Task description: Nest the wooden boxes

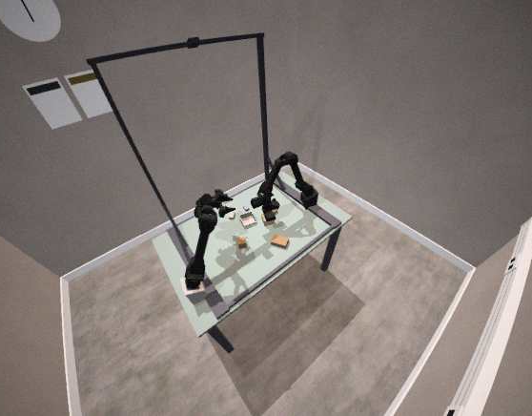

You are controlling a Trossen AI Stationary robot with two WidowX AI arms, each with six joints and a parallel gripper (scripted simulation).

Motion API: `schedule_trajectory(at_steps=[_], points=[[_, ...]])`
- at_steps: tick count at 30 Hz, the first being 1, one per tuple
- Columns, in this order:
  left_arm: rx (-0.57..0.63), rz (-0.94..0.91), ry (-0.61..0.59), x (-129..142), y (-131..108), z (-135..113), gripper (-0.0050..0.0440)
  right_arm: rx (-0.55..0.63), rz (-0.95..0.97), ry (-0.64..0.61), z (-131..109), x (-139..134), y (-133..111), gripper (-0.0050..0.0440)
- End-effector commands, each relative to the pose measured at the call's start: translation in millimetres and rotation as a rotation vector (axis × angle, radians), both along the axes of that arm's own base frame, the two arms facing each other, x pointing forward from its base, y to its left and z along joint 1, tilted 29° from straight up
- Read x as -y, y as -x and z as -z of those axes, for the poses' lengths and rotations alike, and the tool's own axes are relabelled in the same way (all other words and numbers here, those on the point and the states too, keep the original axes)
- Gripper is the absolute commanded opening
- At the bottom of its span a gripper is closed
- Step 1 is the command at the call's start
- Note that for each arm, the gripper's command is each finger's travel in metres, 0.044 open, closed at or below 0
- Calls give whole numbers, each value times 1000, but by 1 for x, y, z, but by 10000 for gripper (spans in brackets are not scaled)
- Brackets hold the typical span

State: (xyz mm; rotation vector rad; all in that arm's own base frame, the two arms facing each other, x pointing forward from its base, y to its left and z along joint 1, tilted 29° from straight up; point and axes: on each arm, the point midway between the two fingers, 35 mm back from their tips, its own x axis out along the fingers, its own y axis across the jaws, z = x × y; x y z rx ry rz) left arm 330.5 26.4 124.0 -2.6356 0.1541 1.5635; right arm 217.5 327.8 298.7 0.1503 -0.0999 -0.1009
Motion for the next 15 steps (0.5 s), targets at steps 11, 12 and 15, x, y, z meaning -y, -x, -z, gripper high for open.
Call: schedule_trajectory(at_steps=[11,12,15], points=[[21,0,-3,0,-1,-7,0,6,0,-22,-7,1,1,400],[21,0,-3,0,-1,-7,0,6,0,-22,-7,1,1,400],[25,11,-10,0,-1,-8,0,6,0,-22,-7,1,1,400]])
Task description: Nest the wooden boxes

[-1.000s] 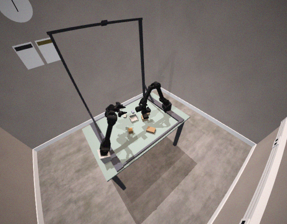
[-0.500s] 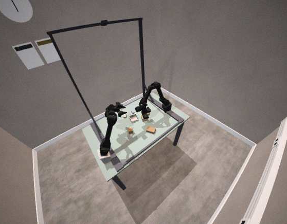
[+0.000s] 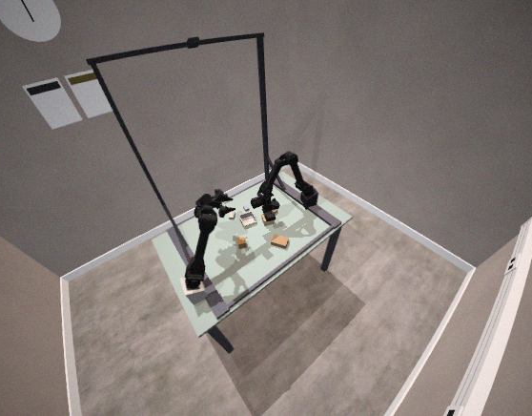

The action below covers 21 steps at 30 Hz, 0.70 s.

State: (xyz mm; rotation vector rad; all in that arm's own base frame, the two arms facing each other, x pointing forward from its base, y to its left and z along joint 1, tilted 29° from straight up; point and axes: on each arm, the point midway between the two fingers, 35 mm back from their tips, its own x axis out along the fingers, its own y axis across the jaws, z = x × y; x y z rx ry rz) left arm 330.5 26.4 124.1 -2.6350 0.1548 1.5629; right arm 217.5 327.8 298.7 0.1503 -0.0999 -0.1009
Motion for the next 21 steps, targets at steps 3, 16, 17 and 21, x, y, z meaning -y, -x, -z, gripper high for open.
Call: schedule_trajectory(at_steps=[3,16,17,21], points=[[49,126,-78,-1,-1,-18,0,6,0,-22,-7,1,1,400],[79,723,-415,-3,7,-36,-4,6,0,-22,-7,1,1,400],[82,770,-443,-3,7,-37,-4,6,0,-22,-7,1,1,400],[89,913,-525,-3,10,-41,-13,6,0,-22,-7,1,1,400]])
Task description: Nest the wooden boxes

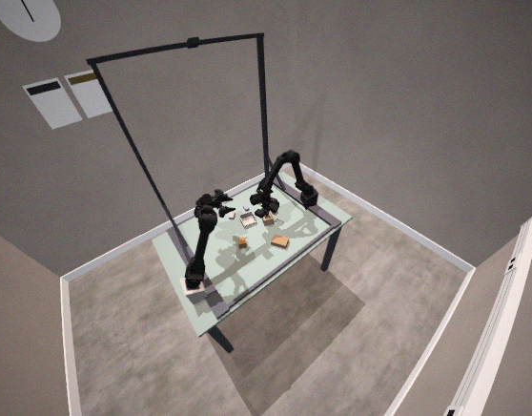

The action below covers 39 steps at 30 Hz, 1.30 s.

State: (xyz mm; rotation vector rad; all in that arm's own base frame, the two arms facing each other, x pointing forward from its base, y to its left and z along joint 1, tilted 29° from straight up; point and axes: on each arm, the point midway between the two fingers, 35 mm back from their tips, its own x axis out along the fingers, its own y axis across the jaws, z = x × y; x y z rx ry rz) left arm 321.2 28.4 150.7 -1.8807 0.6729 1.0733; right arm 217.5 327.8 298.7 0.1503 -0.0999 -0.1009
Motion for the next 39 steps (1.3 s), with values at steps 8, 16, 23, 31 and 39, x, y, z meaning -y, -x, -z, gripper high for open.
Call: schedule_trajectory(at_steps=[8,16,23,31,39], points=[[54,490,-279,-2,6,-25,-50,6,0,-22,-7,1,1,400],[71,868,-499,-2,13,-35,-50,6,0,-22,-7,1,1,400],[83,1158,-667,-2,18,-43,-50,6,0,-22,-7,1,1,400],[97,1534,-884,-3,25,-53,-50,6,0,-22,-7,1,1,400],[107,1787,-1032,-3,30,-59,-50,6,0,-22,-7,1,1,400]])
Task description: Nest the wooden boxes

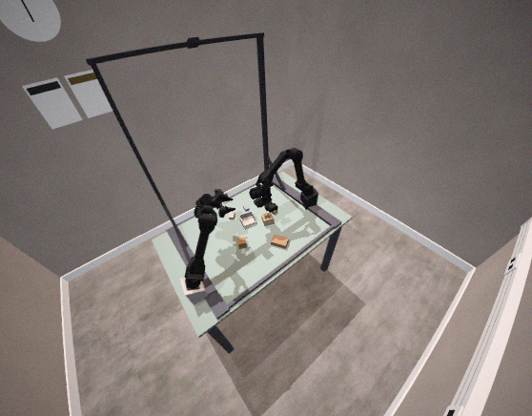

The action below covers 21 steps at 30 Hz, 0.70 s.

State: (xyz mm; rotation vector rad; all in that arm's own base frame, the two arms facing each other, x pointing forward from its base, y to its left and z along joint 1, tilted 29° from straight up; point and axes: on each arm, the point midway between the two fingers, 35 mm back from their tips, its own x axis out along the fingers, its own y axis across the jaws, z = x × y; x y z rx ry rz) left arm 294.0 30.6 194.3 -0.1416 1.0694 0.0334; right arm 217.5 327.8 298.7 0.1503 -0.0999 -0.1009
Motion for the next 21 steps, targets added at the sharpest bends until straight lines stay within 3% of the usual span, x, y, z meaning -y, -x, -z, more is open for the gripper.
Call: schedule_trajectory(at_steps=[1,13,21], points=[[40,98,-52,0,2,-14,-50,6,0,-22,-7,1,1,400],[20,93,-46,2,5,-6,-50,20,0,-19,-15,4,-5,400],[17,52,-27,10,8,2,-50,77,-14,50,-39,17,-35,400]])
